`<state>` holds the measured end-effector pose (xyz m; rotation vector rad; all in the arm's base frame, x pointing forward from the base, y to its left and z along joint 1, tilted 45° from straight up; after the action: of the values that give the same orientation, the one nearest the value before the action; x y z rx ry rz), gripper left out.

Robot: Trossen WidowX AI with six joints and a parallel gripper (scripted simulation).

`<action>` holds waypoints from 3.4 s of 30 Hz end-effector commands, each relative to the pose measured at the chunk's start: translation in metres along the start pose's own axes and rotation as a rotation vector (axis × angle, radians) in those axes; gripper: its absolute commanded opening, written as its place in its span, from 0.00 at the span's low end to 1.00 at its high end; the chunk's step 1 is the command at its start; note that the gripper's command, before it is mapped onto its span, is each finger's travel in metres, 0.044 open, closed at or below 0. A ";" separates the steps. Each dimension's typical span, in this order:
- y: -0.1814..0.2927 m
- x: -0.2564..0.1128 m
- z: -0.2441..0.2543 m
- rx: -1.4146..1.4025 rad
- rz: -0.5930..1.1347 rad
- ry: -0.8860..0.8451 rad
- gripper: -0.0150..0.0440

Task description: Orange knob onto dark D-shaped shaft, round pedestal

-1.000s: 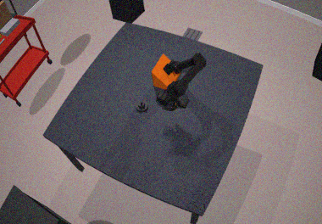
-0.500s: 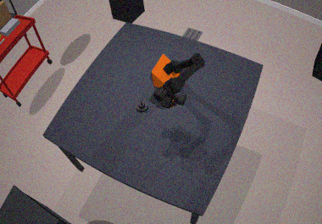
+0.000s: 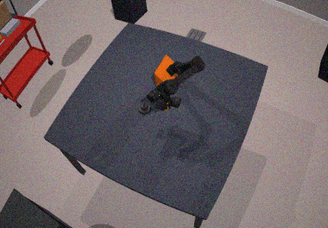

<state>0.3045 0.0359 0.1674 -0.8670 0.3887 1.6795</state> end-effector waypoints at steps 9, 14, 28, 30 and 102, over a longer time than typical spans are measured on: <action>0.003 0.007 -0.038 -0.001 0.003 0.009 0.25; 0.006 0.010 -0.053 0.000 0.004 0.012 0.25; 0.016 0.021 -0.097 -0.009 0.006 0.012 0.25; 0.018 0.022 -0.103 -0.011 0.006 0.012 0.25; 0.045 0.065 -0.165 -0.246 0.005 0.001 0.25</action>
<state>0.3125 -0.0407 0.0025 -1.0138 0.2268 1.7449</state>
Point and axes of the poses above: the point midway between the two fingers, 35 mm back from their tips, its own x axis out along the fingers, its own z axis across the jaws, y = z × x, the point moved 4 cm from there along -x, back along the fingers, and after that the axes turned 11 degrees about -x, right-handed, at the moved point
